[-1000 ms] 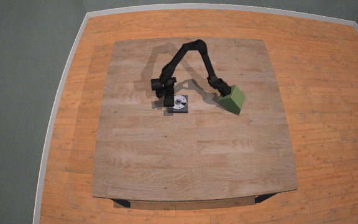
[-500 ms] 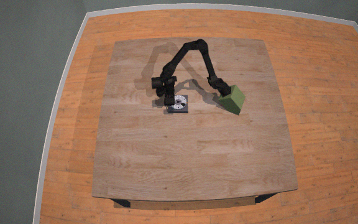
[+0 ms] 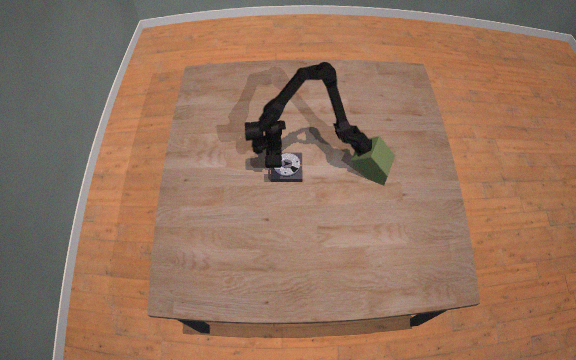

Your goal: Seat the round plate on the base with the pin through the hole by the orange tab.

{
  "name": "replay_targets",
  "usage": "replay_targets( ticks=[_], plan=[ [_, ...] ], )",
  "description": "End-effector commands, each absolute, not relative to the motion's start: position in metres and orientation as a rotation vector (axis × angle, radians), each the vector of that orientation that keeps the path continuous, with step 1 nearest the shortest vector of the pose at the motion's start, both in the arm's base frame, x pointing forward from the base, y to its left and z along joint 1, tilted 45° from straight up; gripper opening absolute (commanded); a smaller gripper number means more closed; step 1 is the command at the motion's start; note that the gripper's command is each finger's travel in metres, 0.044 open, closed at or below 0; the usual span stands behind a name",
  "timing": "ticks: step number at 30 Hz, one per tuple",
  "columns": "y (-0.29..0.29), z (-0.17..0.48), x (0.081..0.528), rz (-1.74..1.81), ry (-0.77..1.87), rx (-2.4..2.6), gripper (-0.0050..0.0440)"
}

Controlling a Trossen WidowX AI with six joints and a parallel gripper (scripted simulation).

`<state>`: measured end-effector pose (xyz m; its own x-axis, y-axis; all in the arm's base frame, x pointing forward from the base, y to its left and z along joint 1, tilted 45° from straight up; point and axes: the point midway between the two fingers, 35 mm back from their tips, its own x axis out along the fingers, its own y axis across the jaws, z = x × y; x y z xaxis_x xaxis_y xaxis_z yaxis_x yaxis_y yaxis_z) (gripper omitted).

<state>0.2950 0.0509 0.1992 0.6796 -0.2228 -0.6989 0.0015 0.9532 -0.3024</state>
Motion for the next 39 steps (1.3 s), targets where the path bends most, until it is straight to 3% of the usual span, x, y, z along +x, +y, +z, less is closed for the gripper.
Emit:
replay_targets(
  ticks=[1, 39],
  plan=[
    [0.043, 0.199, 0.291, -0.139, 0.812, -0.290, -0.0050],
    [0.027, 0.193, 0.278, -0.136, 0.813, -0.290, -0.0050]
  ],
)
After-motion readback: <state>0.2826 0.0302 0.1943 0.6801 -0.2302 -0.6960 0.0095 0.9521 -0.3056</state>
